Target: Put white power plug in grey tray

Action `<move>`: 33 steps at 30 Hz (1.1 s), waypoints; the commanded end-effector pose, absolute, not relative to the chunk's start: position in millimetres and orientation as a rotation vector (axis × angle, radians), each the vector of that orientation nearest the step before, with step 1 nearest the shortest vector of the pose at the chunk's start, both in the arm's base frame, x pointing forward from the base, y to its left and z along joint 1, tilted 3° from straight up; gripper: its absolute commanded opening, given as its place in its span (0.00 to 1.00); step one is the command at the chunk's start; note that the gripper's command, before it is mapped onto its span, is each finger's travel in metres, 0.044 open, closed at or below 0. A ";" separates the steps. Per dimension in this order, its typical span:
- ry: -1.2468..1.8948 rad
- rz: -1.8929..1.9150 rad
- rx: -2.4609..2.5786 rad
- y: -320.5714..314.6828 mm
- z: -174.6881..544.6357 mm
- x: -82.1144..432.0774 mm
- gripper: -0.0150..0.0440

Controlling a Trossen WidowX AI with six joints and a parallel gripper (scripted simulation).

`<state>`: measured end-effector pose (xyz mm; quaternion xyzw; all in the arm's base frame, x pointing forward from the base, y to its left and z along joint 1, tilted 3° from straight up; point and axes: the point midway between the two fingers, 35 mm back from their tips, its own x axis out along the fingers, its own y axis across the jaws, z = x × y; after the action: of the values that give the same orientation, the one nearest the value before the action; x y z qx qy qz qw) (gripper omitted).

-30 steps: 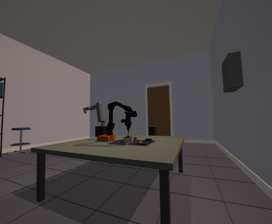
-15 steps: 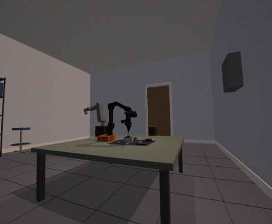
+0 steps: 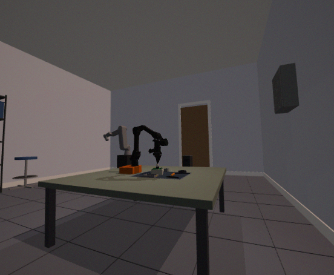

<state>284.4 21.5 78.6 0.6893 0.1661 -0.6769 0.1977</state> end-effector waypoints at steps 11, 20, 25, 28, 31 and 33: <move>0.466 -1.893 1.920 20.8 76.9 284.5 0.25; 0.466 -1.893 1.920 20.9 79.1 284.4 0.25; 0.448 -1.882 1.918 22.7 90.1 283.4 0.25; 0.402 -1.854 1.913 26.1 89.7 281.5 0.25; 0.374 -1.836 1.909 28.2 90.3 280.3 0.25; 0.392 -1.848 1.911 26.9 90.5 281.1 0.25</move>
<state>283.8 24.7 80.8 0.6868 0.1417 -0.6769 0.2236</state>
